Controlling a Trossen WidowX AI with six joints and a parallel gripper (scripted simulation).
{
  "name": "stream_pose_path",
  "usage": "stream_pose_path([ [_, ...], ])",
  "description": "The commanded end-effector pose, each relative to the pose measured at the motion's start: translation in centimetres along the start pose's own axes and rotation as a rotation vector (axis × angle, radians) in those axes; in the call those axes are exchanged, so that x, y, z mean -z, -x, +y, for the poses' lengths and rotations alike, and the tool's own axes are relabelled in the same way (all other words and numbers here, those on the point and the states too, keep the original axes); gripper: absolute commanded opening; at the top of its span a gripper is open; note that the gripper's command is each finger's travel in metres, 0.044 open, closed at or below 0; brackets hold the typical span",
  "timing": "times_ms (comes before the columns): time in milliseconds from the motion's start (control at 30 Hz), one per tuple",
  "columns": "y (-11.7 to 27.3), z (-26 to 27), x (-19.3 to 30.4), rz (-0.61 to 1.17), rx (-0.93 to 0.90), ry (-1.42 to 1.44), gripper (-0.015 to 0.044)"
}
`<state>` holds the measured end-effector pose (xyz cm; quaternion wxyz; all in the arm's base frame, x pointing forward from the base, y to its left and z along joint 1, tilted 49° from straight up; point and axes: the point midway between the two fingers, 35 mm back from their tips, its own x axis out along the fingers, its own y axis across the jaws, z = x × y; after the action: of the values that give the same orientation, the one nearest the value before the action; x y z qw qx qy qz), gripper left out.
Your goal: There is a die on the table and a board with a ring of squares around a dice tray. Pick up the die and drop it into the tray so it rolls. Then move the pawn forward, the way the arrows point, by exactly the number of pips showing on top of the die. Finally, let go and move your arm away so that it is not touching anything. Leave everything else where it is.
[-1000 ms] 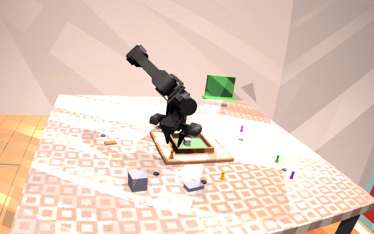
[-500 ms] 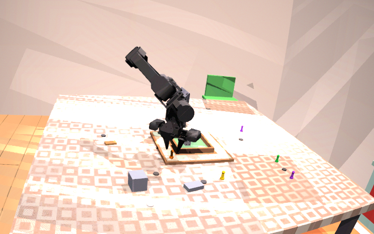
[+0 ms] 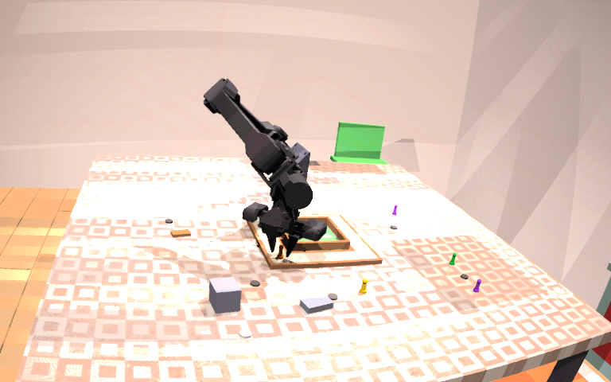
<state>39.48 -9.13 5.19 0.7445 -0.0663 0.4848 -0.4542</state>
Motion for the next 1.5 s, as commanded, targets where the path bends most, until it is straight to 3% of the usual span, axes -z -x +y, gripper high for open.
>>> stream_pose_path([
  [0, 0.0, 0.1, 0.0, -0.004, -0.001, 0.006, 0.0095],
  [33, 0.0, 0.1, 0.0, -0.004, -0.001, 0.006, 0.0069],
  [367, 0.0, 0.1, 0.0, -0.004, -0.001, 0.006, 0.0002],
  [533, 0.9, 0.3, -0.1, -0.003, -0.007, 0.008, 0.0],
  [1167, 12.3, 0.2, -0.2, 0.001, -0.005, 0.007, 0.0],
  [1467, 11.5, 3.7, 2.3, 0.003, -0.01, 0.007, 0.0],
])
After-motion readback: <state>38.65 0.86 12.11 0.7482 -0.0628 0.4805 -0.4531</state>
